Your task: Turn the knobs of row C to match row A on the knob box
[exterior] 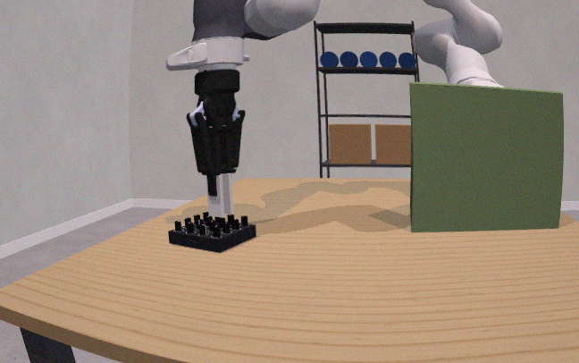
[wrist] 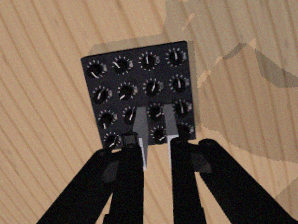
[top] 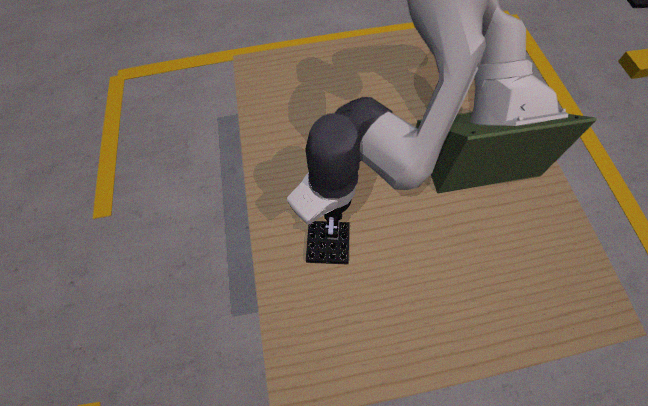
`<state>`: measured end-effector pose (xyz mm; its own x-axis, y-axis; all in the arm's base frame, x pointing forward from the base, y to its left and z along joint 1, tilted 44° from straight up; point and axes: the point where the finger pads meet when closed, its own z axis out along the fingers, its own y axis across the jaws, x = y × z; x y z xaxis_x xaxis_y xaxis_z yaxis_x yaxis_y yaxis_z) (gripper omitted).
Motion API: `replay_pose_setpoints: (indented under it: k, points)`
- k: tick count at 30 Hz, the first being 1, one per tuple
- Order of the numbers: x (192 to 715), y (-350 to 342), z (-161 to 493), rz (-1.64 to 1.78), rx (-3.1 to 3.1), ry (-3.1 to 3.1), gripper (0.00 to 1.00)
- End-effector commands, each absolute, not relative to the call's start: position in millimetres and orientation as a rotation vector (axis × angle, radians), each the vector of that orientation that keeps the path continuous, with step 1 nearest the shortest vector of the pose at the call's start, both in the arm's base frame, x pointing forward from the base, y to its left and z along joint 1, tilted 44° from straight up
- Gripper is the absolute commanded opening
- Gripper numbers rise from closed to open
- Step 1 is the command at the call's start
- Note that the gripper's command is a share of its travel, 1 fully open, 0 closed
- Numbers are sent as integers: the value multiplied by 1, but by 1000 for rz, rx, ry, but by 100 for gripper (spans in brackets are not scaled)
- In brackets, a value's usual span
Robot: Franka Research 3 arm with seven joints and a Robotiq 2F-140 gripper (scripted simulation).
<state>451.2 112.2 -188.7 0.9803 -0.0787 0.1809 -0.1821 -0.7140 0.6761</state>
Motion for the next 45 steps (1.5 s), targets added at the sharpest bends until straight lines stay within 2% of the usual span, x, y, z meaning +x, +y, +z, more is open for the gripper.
replay_pose_setpoints:
  k: [1,45]
  points:
    - [451,112,-189,180,2369,-186,12]
    - [452,103,-199,180,2369,-186,12]
